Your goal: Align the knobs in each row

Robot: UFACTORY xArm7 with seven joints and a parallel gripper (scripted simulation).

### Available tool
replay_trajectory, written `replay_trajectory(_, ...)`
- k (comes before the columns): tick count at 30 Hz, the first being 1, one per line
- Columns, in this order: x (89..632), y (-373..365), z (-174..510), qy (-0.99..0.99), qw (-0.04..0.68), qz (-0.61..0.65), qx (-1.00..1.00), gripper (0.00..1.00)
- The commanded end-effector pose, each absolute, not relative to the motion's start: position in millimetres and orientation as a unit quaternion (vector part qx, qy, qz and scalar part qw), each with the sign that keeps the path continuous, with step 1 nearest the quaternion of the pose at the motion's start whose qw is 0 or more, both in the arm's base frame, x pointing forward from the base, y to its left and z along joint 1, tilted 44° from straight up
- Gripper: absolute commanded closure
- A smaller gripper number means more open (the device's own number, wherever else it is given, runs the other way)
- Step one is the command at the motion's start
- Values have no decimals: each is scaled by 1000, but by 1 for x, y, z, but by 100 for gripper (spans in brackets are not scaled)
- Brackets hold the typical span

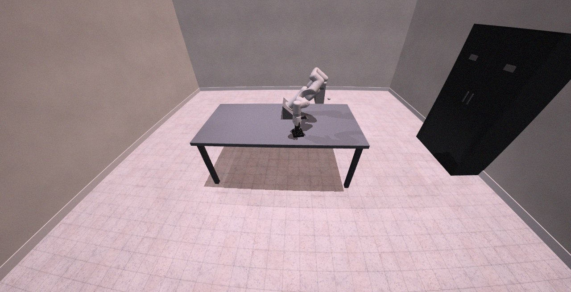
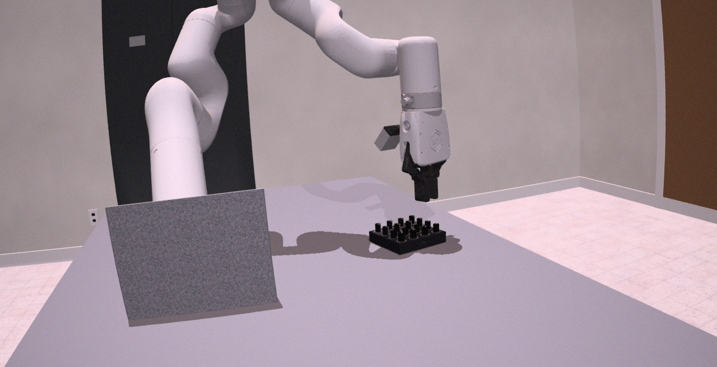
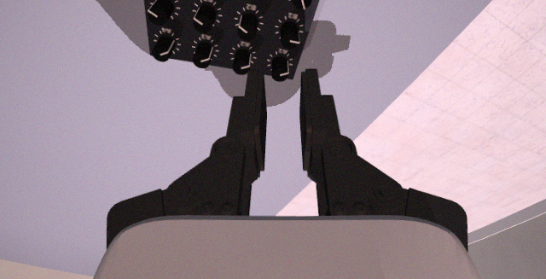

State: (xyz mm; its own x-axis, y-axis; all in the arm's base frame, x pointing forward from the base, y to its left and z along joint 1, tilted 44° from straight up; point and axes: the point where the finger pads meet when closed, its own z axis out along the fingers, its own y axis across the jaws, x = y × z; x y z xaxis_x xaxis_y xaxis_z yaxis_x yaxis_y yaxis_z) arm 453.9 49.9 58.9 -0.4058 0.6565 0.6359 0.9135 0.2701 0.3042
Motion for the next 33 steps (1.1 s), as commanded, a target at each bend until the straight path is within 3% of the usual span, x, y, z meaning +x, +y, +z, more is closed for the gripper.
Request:
replay_trajectory(1,457,49,63,-733,221,-307,-566,81)
replay_trajectory(33,458,49,65,-717,229,-301,-586,81)
